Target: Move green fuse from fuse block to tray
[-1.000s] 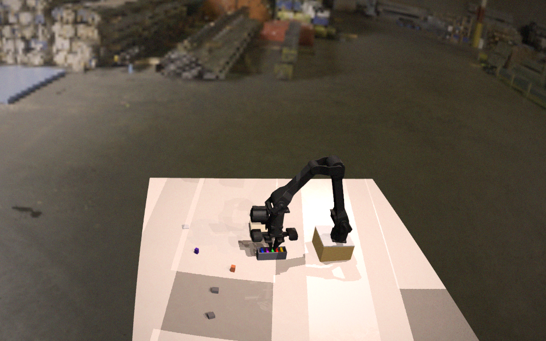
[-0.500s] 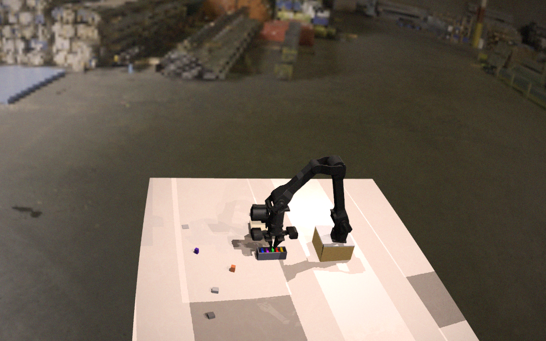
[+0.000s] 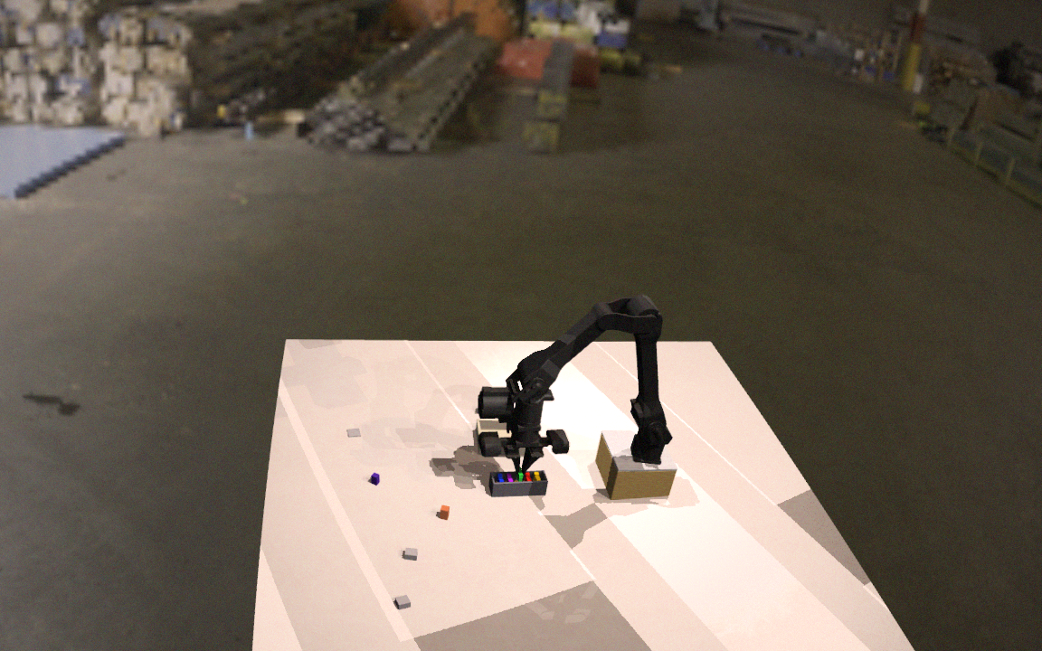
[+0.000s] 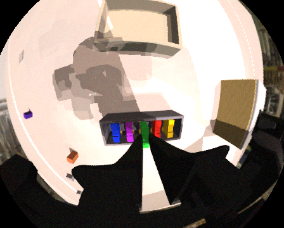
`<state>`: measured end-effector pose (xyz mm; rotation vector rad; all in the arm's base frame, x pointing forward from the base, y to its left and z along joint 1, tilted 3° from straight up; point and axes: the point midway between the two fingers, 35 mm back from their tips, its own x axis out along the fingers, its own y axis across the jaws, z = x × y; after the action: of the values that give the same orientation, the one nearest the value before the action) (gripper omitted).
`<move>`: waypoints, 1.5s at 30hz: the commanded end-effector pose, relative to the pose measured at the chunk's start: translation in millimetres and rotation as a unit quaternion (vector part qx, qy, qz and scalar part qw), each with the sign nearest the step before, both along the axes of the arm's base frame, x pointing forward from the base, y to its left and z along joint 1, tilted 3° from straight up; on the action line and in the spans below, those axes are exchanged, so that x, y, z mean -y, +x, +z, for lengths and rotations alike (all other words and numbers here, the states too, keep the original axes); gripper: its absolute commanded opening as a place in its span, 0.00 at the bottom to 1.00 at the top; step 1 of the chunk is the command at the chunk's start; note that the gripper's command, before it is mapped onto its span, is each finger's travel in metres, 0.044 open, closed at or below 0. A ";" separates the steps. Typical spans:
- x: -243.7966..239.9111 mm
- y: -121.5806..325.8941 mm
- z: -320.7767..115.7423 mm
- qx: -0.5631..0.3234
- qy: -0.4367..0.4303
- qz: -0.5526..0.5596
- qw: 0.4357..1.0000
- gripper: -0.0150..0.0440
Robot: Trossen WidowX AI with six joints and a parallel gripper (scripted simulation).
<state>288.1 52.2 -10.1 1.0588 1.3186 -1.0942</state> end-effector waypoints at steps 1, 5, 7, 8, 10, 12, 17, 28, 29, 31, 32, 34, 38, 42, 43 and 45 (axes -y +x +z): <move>0.3 0.3 2.5 0.000 -0.001 -0.001 1.000 0.25; 0.3 0.4 4.5 0.000 -0.001 -0.001 1.000 0.25; 0.3 0.4 5.5 0.001 -0.001 -0.001 1.000 0.25; 0.3 0.4 5.9 0.001 -0.001 -0.002 1.000 0.25; 0.3 0.5 6.9 0.001 -0.001 -0.002 1.000 0.25; 0.3 0.5 7.9 0.001 -0.001 -0.002 1.000 0.25; 0.3 0.5 10.4 0.001 -0.001 -0.002 1.000 0.25; 0.4 0.5 15.8 0.001 -0.002 -0.002 1.000 0.25; 0.4 0.5 16.2 0.001 -0.002 -0.002 1.000 0.25; 0.4 0.5 17.2 0.001 -0.002 -0.002 1.000 0.25; 0.4 0.5 17.7 0.001 -0.002 -0.002 1.000 0.25; 0.5 0.5 18.6 0.001 -0.002 -0.002 1.000 0.25; 0.5 0.5 20.4 0.001 -0.002 -0.002 1.000 0.25; 0.4 0.9 25.8 0.001 -0.002 -0.002 1.000 0.25; 0.4 0.9 27.4 0.001 -0.002 -0.002 1.000 0.25; 0.4 1.1 30.7 0.001 -0.002 -0.002 1.000 0.25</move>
<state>287.5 52.1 14.6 1.0564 1.3214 -1.0975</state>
